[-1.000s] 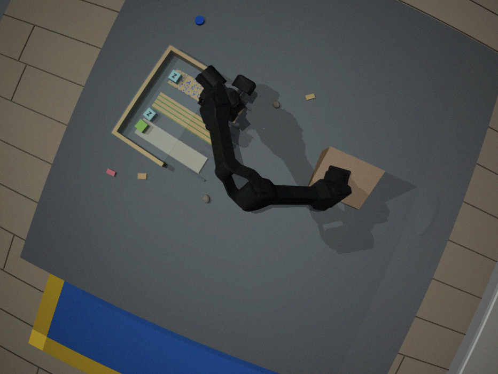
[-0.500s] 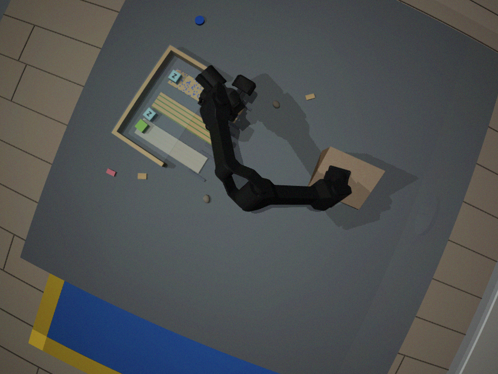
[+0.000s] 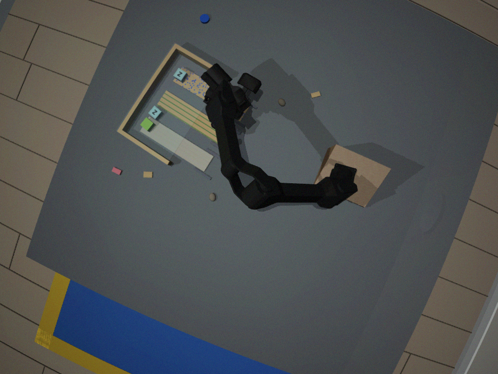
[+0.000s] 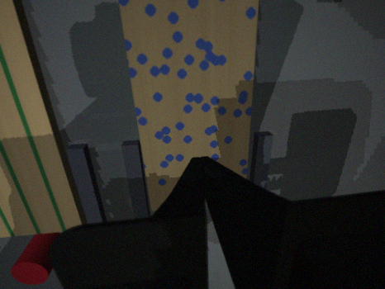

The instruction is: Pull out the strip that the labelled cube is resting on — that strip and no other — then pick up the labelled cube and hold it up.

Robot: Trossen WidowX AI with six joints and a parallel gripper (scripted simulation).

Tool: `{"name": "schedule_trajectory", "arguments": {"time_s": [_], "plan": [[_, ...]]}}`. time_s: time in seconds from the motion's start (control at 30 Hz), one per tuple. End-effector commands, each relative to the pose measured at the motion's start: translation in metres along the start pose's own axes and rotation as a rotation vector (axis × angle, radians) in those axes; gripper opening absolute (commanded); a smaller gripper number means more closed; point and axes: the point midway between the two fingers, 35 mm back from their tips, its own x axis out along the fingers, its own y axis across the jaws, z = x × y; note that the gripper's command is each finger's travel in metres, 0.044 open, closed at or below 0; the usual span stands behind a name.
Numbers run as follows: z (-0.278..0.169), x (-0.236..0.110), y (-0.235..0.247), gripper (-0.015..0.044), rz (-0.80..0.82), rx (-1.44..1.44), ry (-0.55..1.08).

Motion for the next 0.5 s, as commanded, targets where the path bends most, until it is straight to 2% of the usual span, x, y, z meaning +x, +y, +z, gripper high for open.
{"name": "schedule_trajectory", "arguments": {"time_s": [0.0, 0.47], "plan": [[-0.0001, 0.0023, 0.0013, 0.0, 0.004, 0.002, 0.002], [0.0005, 0.0037, 0.0012, 0.0, 0.004, 0.002, 0.002]]}}
